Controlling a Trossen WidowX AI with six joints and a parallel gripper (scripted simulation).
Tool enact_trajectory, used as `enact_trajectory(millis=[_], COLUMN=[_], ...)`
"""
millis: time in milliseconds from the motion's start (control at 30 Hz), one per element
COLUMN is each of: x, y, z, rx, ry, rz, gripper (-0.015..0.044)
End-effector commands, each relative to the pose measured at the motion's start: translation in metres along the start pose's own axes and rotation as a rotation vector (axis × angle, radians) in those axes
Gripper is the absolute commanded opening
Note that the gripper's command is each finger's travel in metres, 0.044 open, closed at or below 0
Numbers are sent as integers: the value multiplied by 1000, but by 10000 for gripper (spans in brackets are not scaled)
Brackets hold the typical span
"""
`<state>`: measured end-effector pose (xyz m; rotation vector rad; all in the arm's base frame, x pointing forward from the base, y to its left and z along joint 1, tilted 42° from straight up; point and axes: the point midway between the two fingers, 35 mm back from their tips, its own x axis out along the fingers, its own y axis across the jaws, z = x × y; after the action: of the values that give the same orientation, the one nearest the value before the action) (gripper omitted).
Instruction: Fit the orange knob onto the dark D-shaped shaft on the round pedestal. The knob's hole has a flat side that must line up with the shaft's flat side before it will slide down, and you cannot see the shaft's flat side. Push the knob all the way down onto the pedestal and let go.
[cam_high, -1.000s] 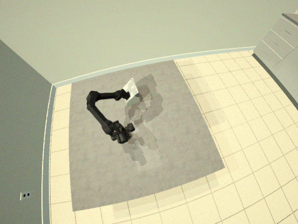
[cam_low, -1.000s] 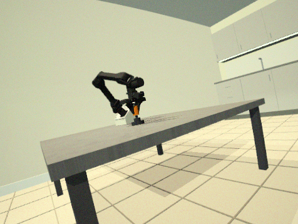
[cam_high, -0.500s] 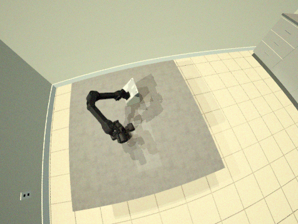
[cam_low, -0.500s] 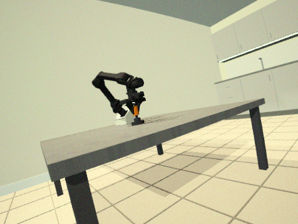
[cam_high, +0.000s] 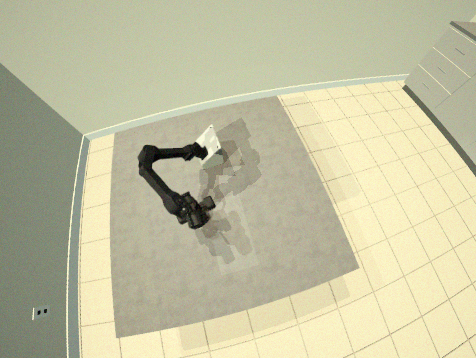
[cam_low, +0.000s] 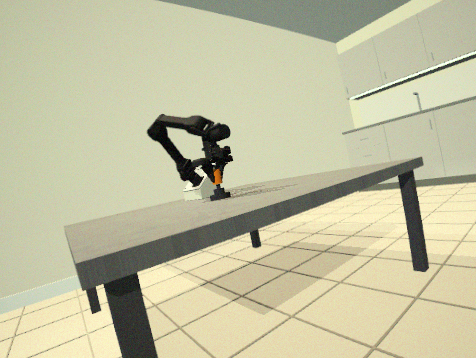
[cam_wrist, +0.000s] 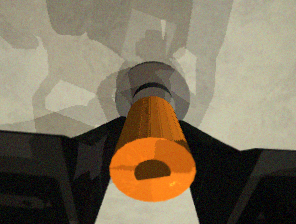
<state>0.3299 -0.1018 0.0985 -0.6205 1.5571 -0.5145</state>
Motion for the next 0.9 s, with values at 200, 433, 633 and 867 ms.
enact_trajectory(millis=[200, 433, 633, 867], x=[-2, -1, 1, 2], y=[-3, -2, -1, -1], z=[3, 1, 0, 0], rx=[6, 6, 6, 6], ry=[-5, -5, -5, -5], rz=[-2, -2, -2, -2], gripper=[0, 0, 0, 0])
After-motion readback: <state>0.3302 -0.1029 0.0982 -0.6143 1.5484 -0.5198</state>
